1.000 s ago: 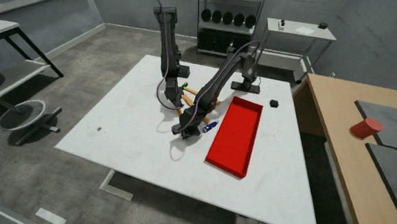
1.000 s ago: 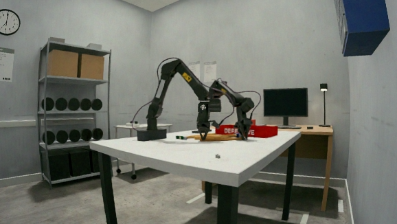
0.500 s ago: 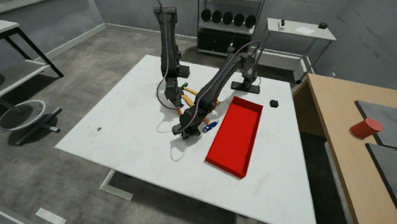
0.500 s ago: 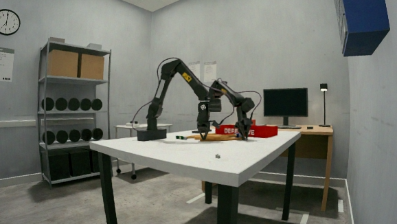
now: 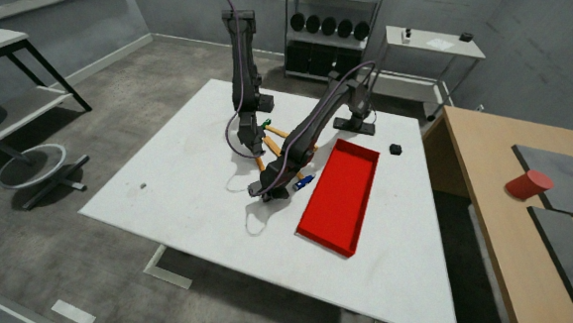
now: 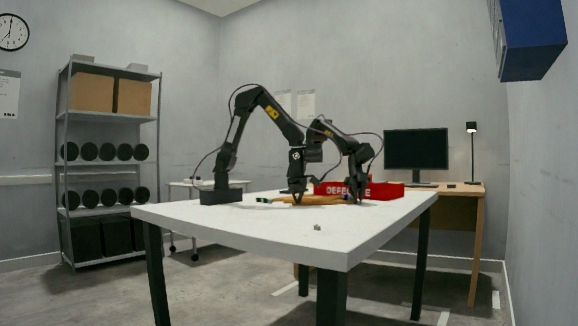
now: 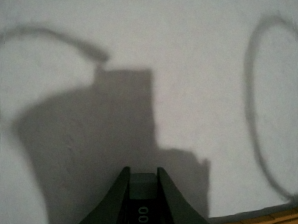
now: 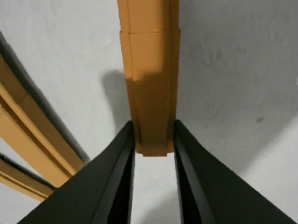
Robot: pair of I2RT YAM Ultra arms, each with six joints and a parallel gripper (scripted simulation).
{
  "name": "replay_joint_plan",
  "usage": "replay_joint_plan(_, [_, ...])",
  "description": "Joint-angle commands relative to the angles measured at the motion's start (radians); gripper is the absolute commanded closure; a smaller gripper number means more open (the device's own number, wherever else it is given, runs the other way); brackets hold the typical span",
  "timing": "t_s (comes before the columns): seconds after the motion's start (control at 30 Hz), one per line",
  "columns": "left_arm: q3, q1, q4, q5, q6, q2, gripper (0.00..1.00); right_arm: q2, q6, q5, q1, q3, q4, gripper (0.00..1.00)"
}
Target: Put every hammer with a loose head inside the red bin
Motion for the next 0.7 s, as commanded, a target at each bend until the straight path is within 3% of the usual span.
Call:
replay_joint_plan(0.0, [0.047, 0.045, -0.011, -0.027, 0.036, 0.000, 0.91, 0.025, 0.007, 0.042, -0.007, -0.029, -0.123, 0.83])
replay_joint_plan(0.67, [0.010, 0.002, -0.004, 0.008, 0.004, -0.006, 0.91, 0.002, -0.001, 0.013, 0.004, -0.001, -0.010, 0.83])
